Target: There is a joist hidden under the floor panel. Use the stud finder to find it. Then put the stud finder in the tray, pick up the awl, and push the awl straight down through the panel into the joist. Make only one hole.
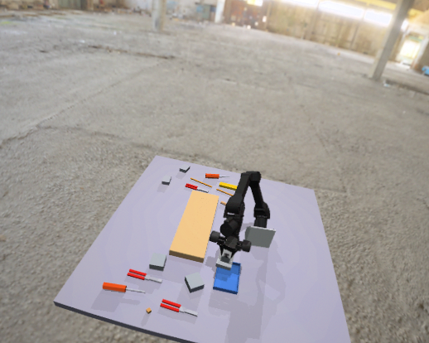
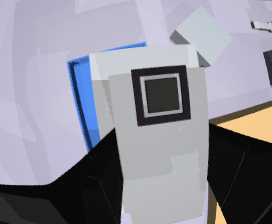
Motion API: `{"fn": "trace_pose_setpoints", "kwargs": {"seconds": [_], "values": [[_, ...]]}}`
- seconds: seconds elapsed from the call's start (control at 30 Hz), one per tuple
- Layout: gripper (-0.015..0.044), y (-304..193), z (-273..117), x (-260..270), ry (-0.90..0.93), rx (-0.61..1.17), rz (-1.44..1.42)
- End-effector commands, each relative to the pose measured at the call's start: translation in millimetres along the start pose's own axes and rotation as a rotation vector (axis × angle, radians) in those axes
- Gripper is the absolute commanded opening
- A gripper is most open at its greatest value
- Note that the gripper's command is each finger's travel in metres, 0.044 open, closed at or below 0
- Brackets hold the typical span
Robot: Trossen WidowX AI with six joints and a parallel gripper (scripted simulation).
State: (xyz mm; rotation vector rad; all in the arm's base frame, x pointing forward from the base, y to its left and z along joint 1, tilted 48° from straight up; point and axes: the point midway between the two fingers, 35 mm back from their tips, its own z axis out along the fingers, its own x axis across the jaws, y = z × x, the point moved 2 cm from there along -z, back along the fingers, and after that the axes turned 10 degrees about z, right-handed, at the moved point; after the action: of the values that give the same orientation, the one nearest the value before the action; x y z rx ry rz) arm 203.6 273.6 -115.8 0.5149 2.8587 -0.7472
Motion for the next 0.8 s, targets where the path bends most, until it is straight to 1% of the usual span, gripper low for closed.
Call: {"fn": "trace_pose_setpoints", "kwargs": {"seconds": [0.0,0.23,0.77], "values": [[0.0,5.1,15.7,32.7,0.017,0.018,-0.09],[0.0,4.6,19.7,33.7,0.018,0.019,-0.094],[0.0,-1.7,50.1,30.9,0.017,0.019,-0.093]]}}
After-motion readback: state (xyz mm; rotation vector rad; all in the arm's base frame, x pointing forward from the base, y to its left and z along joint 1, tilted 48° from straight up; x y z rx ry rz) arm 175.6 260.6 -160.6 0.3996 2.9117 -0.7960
